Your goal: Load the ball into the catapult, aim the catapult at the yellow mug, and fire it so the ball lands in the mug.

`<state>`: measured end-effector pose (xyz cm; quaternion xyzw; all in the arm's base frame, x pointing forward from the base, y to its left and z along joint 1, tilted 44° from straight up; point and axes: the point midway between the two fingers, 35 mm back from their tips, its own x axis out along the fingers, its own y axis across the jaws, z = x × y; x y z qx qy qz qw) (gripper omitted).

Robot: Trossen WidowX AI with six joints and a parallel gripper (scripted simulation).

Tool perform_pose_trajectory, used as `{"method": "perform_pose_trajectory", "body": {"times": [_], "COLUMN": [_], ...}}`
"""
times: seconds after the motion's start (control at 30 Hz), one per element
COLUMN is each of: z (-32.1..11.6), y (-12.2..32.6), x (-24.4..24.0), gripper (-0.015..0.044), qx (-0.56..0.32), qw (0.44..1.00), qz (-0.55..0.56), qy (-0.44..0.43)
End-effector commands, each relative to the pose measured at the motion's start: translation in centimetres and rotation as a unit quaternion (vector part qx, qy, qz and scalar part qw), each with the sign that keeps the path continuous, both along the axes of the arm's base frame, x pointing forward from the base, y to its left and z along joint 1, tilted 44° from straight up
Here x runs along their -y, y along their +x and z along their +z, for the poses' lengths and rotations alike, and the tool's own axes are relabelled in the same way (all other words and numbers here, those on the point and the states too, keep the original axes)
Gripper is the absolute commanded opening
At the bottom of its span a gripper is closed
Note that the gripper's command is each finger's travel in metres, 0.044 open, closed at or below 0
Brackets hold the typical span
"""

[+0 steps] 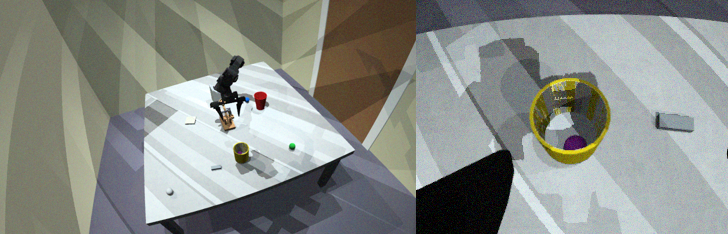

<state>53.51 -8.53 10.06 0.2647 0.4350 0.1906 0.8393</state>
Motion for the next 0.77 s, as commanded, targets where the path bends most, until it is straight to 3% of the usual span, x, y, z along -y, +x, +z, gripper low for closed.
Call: {"method": "perform_pose_trajectory", "body": {"times": [0.0, 0.73], "z": [0.20, 0.05], "y": [0.10, 0.03], "x": [0.07, 0.01], "gripper": [0.0440, 0.0440], "qx": [0.003, 0.001], "qw": [1.000, 1.000], "qz": [-0.001, 0.000], "qy": [0.002, 0.000]}}
